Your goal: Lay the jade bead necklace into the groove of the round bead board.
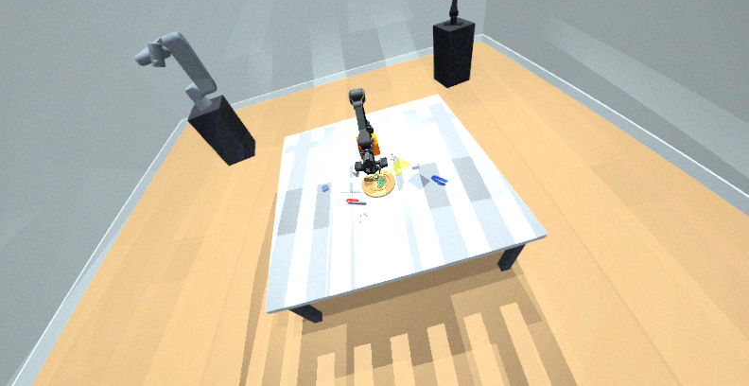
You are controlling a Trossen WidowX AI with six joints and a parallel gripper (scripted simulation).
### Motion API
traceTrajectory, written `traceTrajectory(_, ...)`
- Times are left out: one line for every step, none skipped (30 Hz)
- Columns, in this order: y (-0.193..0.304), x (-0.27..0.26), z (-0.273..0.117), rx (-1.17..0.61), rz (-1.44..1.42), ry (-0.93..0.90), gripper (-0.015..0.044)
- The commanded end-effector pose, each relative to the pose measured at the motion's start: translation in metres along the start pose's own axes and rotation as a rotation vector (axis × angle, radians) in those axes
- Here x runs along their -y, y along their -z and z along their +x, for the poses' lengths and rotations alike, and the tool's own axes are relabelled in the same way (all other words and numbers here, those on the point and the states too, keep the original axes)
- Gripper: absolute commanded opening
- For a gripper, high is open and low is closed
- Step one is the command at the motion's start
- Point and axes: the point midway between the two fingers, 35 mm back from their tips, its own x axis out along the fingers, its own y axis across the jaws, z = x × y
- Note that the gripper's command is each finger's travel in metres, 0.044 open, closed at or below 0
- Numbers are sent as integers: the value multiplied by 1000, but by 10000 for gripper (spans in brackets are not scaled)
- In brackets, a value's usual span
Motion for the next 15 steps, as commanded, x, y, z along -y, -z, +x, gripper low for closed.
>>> traceTrajectory(-13, 0, -19, 11, -683, 6, 307)
traceTrajectory(-13, 0, -19, 11, -698, 6, 300)
traceTrajectory(-13, 0, -19, 11, -698, 6, 293)
traceTrajectory(-13, 0, -19, 11, -698, 6, 287)
traceTrajectory(-13, 0, -19, 11, -698, 6, 280)
traceTrajectory(-13, 0, -19, 11, -698, 6, 273)
traceTrajectory(-13, 0, -19, 11, -698, 6, 267)
traceTrajectory(-13, 0, -19, 11, -698, 6, 260)
traceTrajectory(-13, 0, -19, 11, -698, 6, 253)
traceTrajectory(-13, 0, -19, 11, -698, 6, 247)
traceTrajectory(-13, 0, -19, 11, -698, 6, 240)
traceTrajectory(-13, 0, -19, 11, -698, 6, 233)
traceTrajectory(-13, 0, -19, 11, -698, 6, 227)
traceTrajectory(-13, 0, -19, 11, -698, 6, 220)
traceTrajectory(-13, 0, -19, 11, -698, 6, 213)
